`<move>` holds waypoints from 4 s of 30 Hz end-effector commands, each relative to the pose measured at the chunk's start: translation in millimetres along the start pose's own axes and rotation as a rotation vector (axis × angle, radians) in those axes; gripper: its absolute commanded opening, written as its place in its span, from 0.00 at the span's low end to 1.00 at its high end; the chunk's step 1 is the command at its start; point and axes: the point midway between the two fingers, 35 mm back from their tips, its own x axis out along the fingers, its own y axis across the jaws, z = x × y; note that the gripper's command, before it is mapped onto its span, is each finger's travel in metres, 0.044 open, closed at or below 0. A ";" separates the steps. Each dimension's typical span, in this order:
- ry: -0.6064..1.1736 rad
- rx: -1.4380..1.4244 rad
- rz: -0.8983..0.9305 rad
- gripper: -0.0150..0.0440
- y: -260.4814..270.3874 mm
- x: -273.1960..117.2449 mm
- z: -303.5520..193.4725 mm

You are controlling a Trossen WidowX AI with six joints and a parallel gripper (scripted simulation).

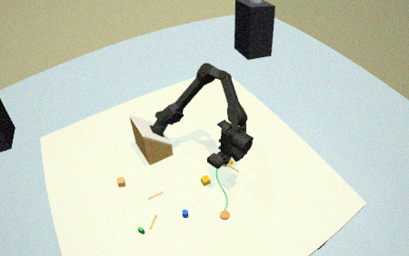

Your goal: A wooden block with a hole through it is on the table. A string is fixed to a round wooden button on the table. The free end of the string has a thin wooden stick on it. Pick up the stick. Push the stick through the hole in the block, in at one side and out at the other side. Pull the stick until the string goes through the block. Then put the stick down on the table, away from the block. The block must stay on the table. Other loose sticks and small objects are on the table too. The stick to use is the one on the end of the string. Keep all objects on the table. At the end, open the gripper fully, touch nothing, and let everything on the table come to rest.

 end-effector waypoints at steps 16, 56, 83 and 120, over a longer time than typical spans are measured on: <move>-0.004 0.648 0.002 0.25 -1.1 -0.2 18.7; -0.004 1.882 0.008 0.25 -5.9 2.7 48.8; -0.005 1.881 0.007 0.25 24.2 2.3 60.7; 0.000 1.880 0.016 0.25 66.5 1.2 71.8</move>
